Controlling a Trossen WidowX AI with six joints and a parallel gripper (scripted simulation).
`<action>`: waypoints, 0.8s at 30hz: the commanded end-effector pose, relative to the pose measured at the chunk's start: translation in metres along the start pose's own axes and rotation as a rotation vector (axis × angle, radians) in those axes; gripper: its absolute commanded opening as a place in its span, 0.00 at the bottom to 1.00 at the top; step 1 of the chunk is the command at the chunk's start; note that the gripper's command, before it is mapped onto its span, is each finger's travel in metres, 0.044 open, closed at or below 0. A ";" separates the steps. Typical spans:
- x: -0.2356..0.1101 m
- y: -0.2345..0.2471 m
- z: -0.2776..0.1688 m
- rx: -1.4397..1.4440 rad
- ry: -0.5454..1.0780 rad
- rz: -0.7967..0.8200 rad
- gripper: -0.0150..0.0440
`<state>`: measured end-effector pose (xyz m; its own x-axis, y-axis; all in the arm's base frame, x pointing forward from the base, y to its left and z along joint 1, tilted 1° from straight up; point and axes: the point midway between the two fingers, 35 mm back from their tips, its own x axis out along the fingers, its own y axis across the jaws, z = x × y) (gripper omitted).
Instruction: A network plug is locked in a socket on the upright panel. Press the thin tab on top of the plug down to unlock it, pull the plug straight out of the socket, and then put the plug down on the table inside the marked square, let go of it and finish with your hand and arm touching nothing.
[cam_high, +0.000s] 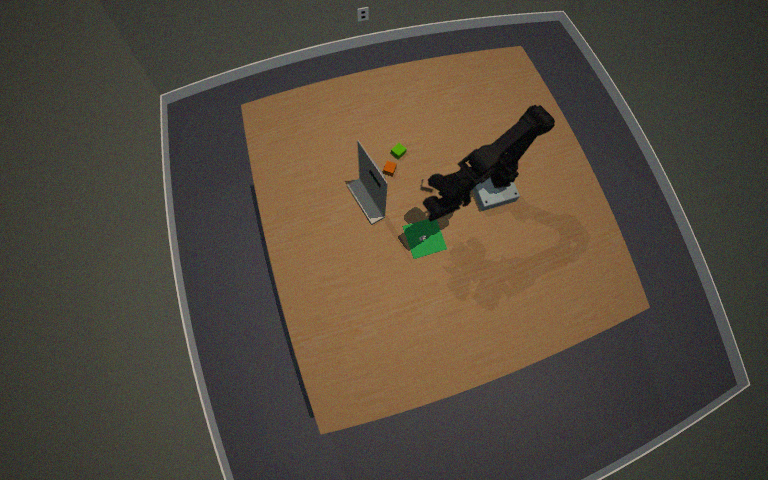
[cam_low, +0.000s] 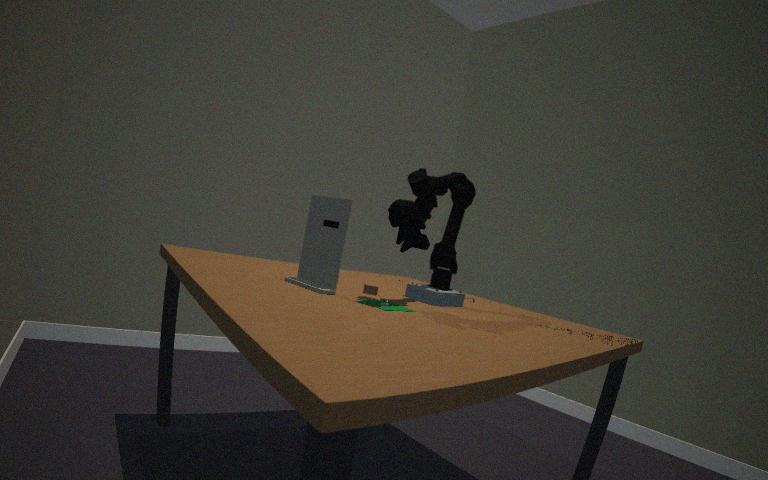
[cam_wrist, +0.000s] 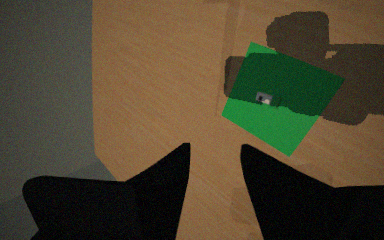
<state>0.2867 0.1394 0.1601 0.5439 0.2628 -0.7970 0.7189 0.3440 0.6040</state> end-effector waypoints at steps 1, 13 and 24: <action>-0.014 0.010 0.000 -0.005 0.000 0.004 0.52; -0.050 0.028 0.000 -0.005 -0.001 0.004 0.52; -0.055 0.030 0.000 -0.005 -0.001 0.004 0.83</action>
<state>0.2788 0.1357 0.2198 0.5453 0.2637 -0.7957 0.7176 0.3437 0.6057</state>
